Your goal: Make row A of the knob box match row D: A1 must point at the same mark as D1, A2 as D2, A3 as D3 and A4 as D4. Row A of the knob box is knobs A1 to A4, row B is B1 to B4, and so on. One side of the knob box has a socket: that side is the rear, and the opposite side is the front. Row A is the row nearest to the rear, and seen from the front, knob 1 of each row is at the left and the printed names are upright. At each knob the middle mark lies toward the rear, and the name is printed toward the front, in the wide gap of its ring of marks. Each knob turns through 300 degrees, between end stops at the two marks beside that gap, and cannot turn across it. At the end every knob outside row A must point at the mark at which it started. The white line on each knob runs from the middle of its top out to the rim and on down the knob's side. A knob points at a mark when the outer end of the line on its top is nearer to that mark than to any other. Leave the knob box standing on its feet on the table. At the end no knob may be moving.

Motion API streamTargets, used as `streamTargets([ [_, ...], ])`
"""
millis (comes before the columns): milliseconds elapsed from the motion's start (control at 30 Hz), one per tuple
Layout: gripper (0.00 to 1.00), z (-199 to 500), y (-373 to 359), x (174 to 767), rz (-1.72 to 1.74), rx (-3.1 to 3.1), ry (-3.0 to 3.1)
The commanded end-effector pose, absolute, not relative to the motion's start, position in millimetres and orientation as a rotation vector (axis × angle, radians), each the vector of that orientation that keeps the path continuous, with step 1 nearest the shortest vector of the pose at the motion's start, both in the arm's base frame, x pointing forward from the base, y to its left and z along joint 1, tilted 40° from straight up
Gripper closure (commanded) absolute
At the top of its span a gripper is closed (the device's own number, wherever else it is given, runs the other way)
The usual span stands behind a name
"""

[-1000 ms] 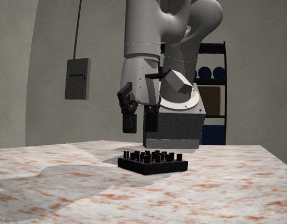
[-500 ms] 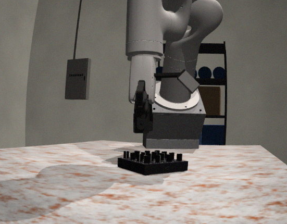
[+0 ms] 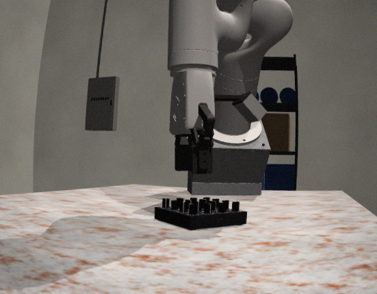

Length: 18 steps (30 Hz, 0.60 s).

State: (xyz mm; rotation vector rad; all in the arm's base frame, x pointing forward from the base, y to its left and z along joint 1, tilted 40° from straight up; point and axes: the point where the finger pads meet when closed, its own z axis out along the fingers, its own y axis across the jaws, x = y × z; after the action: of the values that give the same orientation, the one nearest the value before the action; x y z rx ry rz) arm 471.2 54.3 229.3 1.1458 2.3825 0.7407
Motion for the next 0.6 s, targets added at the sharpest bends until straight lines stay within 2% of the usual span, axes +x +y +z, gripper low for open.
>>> streamTargets([
  [0, 0.00, 233, 57, 473, 0.697, 0.983, 2.411],
  [567, 0.00, 246, 65, 481, 0.521, 0.388, 2.504],
])
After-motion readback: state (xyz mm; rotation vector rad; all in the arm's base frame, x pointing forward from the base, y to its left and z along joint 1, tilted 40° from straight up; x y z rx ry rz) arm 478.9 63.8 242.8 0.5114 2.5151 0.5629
